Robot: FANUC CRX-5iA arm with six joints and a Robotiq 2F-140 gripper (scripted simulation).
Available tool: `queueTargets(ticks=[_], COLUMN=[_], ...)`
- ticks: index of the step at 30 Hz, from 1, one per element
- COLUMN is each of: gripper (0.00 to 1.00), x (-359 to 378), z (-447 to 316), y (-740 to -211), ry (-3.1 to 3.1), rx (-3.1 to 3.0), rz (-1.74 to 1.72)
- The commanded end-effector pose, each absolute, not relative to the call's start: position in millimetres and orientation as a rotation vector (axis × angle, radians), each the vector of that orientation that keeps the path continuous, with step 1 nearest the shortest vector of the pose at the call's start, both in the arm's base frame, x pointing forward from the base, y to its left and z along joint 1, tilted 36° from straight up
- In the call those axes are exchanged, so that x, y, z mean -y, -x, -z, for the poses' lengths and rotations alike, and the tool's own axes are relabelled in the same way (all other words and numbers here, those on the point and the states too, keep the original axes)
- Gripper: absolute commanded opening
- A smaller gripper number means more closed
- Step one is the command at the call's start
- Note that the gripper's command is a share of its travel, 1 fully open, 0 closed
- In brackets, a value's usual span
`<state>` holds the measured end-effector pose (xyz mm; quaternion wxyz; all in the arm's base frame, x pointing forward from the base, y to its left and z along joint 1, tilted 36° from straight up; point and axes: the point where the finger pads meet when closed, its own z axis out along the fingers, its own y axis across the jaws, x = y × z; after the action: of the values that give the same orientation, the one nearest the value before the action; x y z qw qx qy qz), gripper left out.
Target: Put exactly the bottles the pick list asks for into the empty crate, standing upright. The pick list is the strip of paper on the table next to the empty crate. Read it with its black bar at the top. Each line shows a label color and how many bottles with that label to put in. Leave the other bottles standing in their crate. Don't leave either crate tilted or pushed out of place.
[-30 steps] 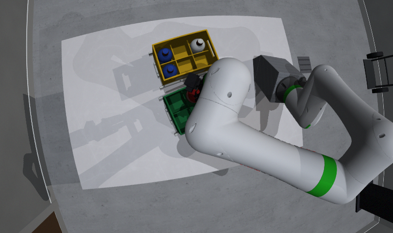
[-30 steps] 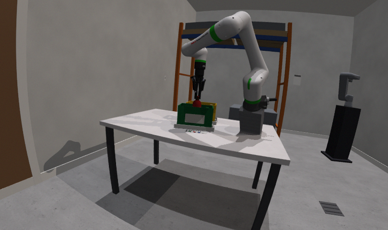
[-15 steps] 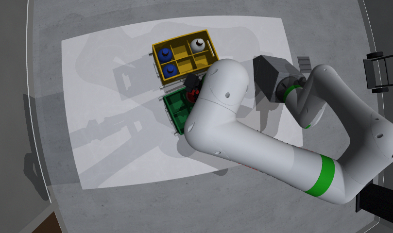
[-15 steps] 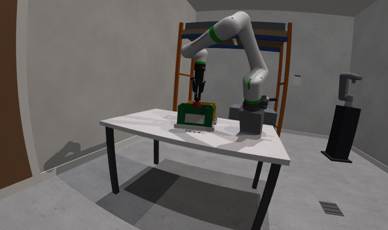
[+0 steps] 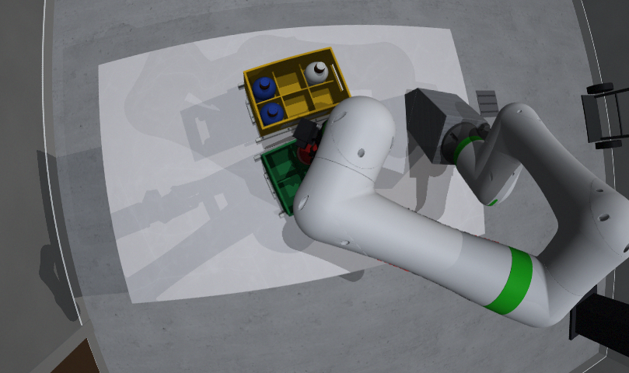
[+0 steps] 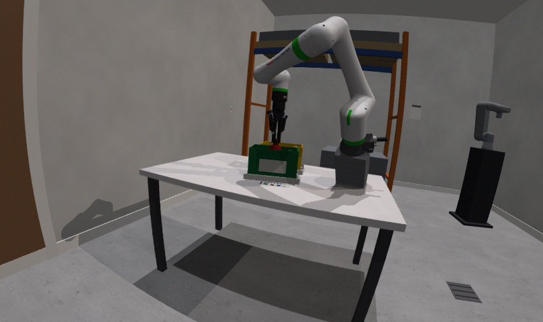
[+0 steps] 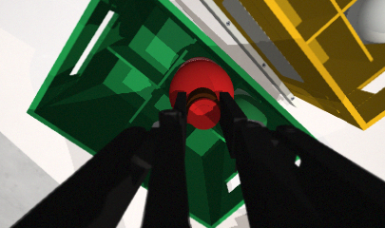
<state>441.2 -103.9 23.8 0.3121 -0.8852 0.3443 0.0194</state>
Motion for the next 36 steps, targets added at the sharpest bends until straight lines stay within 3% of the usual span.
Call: queueTargets(ticks=[1, 36], gripper=[0.1, 0.1], x=[103, 86], z=[-22, 2], y=[-442, -447], ry=[2.336, 2.336], rx=[-0.909, -0.909], rz=[-0.05, -0.049])
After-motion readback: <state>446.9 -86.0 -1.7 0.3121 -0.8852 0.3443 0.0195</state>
